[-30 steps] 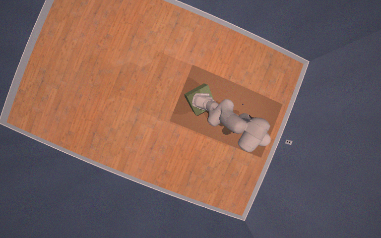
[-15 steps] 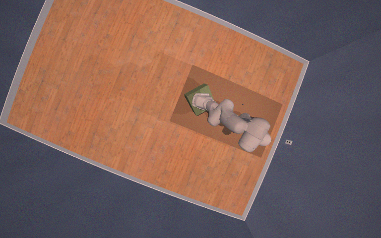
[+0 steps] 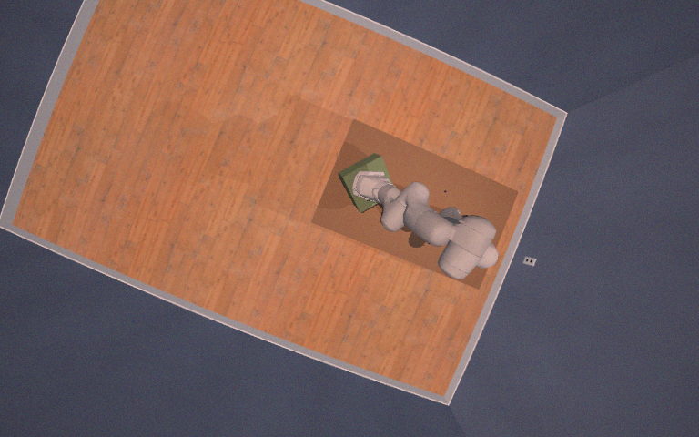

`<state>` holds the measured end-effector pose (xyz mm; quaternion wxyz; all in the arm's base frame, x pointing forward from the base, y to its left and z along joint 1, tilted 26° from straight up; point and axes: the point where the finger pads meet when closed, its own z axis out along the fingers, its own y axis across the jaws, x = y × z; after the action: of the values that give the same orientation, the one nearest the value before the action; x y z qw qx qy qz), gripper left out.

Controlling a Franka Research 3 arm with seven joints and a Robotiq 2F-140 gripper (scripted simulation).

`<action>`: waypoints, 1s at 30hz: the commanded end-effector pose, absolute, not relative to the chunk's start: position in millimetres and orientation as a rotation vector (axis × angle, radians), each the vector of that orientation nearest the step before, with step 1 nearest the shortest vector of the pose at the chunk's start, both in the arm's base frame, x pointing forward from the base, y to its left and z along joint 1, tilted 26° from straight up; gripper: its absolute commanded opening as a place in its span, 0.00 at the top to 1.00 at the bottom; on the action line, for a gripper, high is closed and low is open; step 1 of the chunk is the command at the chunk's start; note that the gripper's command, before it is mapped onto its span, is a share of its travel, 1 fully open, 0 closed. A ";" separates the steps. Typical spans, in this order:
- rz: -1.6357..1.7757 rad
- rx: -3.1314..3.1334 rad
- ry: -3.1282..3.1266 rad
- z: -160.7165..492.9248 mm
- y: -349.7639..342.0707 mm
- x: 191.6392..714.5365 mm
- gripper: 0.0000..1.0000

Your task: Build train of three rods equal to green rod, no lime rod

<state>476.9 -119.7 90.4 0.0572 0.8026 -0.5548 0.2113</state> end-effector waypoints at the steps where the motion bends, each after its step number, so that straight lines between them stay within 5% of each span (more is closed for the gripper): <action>1: 0.691 2.294 -1.888 90.2 -120.8 477.4 0.00; 30: 0.718 1.941 -2.368 92.4 -114.3 487.6 0.00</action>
<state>488.0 -112.7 93.0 0.0070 0.6622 -0.7171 0.2171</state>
